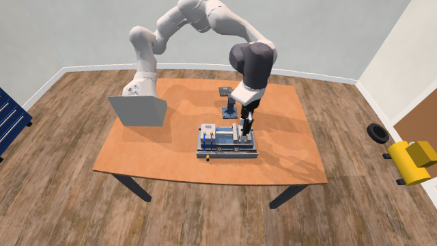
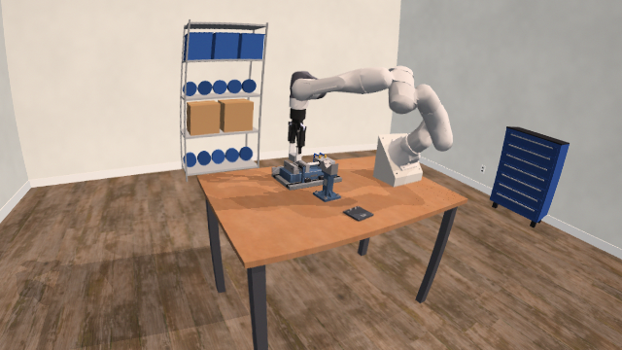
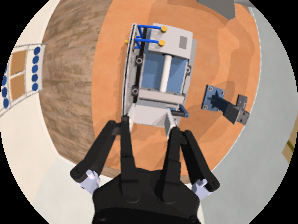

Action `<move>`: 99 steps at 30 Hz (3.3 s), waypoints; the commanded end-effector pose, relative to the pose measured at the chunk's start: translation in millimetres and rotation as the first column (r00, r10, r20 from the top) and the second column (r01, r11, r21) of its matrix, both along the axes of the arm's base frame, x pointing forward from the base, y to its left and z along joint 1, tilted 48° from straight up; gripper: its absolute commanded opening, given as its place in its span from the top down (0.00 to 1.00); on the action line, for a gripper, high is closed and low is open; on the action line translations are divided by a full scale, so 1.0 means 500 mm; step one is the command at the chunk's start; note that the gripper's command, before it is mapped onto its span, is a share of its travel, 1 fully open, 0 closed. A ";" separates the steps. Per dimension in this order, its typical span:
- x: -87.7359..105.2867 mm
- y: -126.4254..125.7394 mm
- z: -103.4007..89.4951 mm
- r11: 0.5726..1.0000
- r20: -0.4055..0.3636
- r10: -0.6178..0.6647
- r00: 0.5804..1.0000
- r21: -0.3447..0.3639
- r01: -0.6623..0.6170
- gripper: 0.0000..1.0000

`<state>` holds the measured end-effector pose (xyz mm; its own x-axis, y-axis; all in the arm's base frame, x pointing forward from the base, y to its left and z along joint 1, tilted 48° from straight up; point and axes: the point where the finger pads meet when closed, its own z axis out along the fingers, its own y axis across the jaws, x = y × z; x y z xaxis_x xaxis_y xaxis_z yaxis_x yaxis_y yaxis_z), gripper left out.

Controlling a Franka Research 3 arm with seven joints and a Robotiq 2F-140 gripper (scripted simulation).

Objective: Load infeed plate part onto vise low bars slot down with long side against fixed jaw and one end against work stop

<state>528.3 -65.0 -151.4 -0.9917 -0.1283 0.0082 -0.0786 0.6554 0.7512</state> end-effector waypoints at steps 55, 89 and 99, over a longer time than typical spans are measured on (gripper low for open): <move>0.007 0.002 0.001 1.000 0.012 0.002 1.000 -0.002 -0.002 1.00; 0.007 0.019 -0.012 1.000 0.013 0.003 1.000 -0.002 -0.003 1.00; 0.007 0.022 -0.015 1.000 0.013 0.003 1.000 -0.002 -0.003 1.00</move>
<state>530.4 -54.3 -157.6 -0.9913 -0.1314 0.0024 -0.0850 0.6550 0.7509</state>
